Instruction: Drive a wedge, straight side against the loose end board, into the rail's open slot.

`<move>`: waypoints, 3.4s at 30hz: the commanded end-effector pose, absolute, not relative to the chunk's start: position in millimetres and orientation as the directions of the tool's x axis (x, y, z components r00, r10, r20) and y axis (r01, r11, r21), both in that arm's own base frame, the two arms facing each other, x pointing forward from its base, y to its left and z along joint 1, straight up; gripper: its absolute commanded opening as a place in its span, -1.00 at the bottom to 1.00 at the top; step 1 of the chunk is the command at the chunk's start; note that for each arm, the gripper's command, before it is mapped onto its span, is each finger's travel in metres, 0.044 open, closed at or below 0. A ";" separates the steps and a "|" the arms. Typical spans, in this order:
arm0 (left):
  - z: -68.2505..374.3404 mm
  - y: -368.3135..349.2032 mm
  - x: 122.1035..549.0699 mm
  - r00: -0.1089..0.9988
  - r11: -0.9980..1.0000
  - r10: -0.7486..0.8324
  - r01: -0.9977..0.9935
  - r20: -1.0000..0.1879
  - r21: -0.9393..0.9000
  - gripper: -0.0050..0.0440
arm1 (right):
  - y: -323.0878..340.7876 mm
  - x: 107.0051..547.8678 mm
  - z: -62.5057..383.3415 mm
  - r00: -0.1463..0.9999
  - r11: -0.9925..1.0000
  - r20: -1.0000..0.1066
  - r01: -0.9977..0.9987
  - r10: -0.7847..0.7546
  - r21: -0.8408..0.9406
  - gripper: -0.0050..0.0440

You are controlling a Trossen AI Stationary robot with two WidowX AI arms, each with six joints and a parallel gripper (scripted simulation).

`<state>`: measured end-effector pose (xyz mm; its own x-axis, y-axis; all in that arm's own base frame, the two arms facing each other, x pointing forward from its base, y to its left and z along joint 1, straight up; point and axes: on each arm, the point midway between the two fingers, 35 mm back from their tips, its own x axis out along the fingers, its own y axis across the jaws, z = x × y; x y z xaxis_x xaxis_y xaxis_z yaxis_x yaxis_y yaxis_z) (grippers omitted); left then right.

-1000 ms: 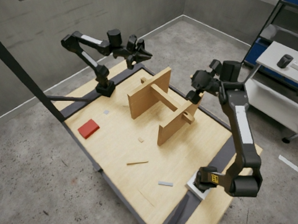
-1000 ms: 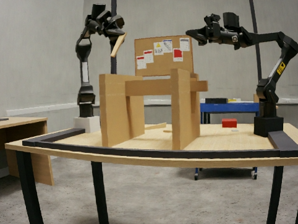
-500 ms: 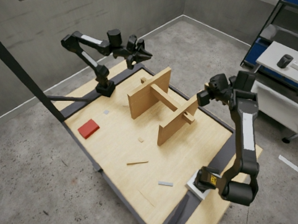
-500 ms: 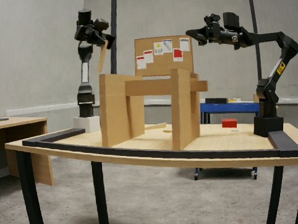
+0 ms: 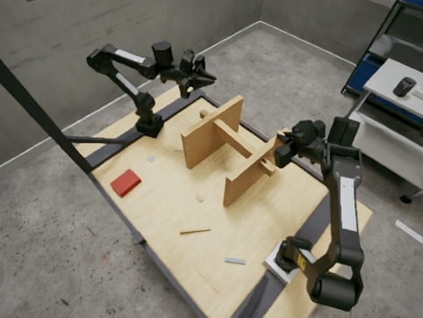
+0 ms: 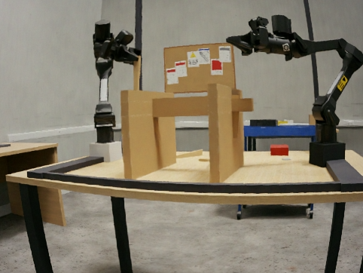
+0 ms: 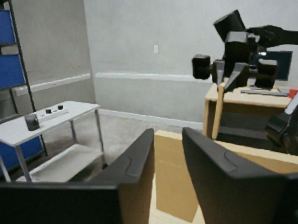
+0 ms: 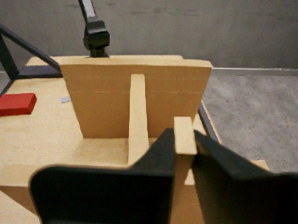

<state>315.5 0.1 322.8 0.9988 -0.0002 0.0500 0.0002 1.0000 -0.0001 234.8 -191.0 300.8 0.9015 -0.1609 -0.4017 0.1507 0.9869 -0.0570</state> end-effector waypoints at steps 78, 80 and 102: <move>332.9 -0.2 315.1 0.997 1.000 0.001 -0.001 0.072 0.002 -0.45 | -171.8 240.8 265.2 0.935 0.999 -0.353 0.039 -0.037 -0.002 -0.76; 332.9 -0.2 315.1 0.997 1.000 0.001 -0.001 0.072 0.002 -0.45 | -171.8 240.8 265.2 0.935 0.999 -0.353 0.039 -0.037 -0.002 -0.76; 332.9 -0.2 315.1 0.997 1.000 0.001 -0.001 0.072 0.002 -0.45 | -173.7 240.7 230.5 0.932 0.999 -0.361 0.045 -0.041 0.003 -0.76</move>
<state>315.5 0.1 322.8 0.9988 -0.0002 0.0500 0.0002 1.0000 -0.0001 240.8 -173.3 236.6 0.9331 -0.0373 -0.3578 0.0414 0.9991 0.0040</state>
